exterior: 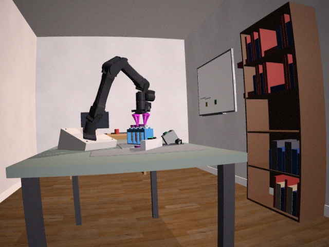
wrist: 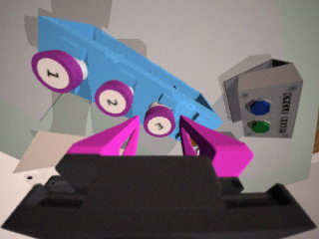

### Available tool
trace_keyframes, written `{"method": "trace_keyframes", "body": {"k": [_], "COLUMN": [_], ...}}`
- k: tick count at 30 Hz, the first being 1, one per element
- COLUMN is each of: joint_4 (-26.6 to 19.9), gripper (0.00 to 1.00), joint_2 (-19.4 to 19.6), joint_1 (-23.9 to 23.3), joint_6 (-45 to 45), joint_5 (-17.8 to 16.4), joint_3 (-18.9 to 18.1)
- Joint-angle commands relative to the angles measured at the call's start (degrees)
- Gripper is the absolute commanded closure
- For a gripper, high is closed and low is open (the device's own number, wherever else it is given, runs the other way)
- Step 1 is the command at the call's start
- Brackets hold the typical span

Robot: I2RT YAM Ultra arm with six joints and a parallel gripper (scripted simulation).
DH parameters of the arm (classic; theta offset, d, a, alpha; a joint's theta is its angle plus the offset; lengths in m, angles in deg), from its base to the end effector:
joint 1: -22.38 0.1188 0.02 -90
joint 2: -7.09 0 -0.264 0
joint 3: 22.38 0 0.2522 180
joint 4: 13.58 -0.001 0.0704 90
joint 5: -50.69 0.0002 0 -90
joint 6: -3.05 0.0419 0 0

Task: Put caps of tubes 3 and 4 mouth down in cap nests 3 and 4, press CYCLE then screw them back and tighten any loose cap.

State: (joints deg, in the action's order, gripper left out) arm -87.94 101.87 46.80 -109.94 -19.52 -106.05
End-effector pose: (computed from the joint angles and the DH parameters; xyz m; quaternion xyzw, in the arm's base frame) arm 0.2767 0.1112 0.2238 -0.3895 0.9040 -0.1712 0.0411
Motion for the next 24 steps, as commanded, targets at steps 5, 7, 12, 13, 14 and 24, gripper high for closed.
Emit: {"method": "trace_keyframes", "body": {"k": [5,7,12,13,14,24], "joint_4": [0.46,0.46,0.46,0.46,0.46,0.50], "gripper": [1.00,1.00,1.00,1.00,1.00,1.00], "joint_2": [-0.28,-0.28,-0.28,-0.28,-0.28,-0.28], "joint_1": [0.11,0.11,0.11,0.11,0.11,0.09], "joint_6": [0.57,0.57,0.57,0.57,0.57,12.01], "joint_5": [-0.10,-0.10,-0.10,-0.10,-0.10,-0.10], "joint_3": [-0.20,-0.20,-0.20,-0.20,-0.20,-0.16]}}
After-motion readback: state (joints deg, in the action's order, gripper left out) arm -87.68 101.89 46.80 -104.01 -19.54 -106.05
